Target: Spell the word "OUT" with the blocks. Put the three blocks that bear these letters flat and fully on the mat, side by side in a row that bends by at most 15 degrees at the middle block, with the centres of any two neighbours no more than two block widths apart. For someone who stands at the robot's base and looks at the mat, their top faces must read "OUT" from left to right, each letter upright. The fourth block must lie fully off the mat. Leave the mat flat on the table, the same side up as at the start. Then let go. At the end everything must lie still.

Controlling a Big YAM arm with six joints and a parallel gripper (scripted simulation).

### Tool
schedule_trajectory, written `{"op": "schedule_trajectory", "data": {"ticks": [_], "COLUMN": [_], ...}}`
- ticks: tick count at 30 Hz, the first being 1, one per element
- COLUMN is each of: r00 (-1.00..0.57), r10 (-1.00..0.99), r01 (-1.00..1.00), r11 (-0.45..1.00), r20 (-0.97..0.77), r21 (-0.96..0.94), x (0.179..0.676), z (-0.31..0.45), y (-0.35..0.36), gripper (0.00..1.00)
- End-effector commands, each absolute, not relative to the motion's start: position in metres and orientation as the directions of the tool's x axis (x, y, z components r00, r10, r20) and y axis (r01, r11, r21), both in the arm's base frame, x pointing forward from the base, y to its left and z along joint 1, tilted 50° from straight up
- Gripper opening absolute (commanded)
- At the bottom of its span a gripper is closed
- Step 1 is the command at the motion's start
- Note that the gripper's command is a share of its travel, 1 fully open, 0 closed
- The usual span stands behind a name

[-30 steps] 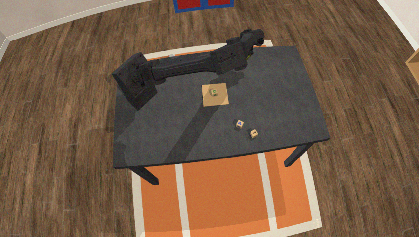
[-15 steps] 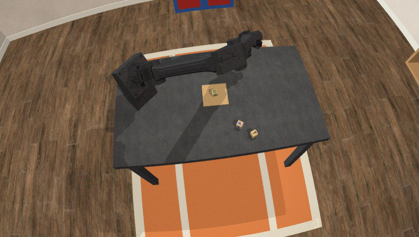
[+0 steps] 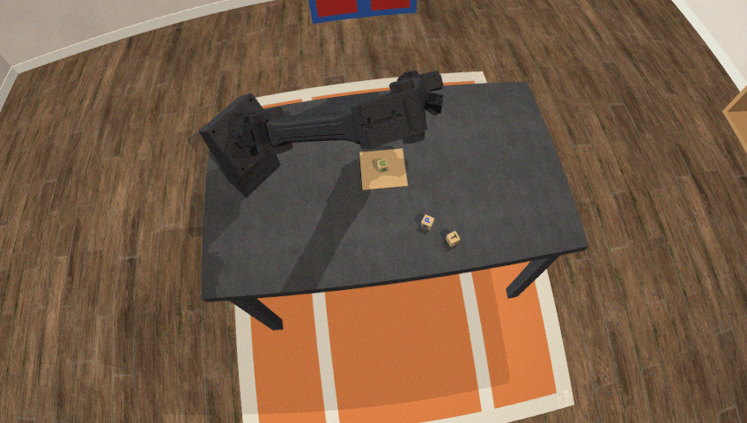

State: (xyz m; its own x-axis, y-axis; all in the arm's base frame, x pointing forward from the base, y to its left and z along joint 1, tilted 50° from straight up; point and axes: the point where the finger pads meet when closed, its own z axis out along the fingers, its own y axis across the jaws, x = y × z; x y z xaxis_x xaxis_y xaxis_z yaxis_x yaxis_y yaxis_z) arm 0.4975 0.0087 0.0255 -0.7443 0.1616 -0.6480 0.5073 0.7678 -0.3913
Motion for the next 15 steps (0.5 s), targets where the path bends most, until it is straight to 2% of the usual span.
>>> {"op": "schedule_trajectory", "data": {"ticks": [1, 5, 6, 10, 15], "r00": [-0.567, -0.51, -0.435, -0.302, -0.111], "r10": [0.357, 0.419, 0.489, 0.587, 0.688], "r01": [0.688, 0.735, 0.782, 0.844, 0.885], "r11": [0.7, 0.666, 0.621, 0.531, 0.397], "r20": [-0.742, -0.751, -0.756, -0.751, -0.717], "r21": [-0.19, -0.128, -0.049, 0.075, 0.244], "x": [0.474, 0.455, 0.447, 0.423, 0.412], "z": [0.034, 0.03, 0.028, 0.023, 0.01], "y": [-0.01, -0.019, -0.006, -0.032, -0.022], "gripper": [0.25, 0.25, 0.25, 0.25, 0.25]}}
